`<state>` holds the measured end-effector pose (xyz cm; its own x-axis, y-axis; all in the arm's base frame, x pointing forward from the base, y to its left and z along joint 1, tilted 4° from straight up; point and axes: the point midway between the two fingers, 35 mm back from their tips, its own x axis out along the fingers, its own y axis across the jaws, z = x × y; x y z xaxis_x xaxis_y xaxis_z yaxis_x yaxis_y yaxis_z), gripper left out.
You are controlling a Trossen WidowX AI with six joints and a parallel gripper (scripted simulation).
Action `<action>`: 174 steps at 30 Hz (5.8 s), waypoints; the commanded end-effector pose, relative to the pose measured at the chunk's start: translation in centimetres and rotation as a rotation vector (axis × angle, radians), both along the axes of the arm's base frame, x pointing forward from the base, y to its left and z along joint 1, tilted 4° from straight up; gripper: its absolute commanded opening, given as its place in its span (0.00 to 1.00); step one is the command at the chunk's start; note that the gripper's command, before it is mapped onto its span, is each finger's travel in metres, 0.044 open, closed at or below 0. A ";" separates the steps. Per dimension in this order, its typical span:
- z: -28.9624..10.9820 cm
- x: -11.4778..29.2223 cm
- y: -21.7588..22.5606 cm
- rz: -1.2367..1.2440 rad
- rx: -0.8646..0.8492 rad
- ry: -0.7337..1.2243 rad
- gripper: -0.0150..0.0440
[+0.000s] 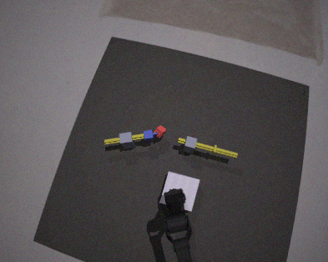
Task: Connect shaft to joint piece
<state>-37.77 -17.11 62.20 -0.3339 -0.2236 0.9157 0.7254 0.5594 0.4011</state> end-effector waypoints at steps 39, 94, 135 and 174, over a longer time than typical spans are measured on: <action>-6.6 14.5 -26.1 0.370 0.419 -0.198 1.00; -28.6 65.4 -30.6 0.954 1.513 0.338 1.00; -44.3 83.0 2.1 1.070 1.915 1.653 1.00; -50.3 75.6 24.6 0.719 1.699 2.841 1.00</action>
<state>37.75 7.37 12.12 -0.0114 0.0747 -0.9971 0.1293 0.9889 0.0726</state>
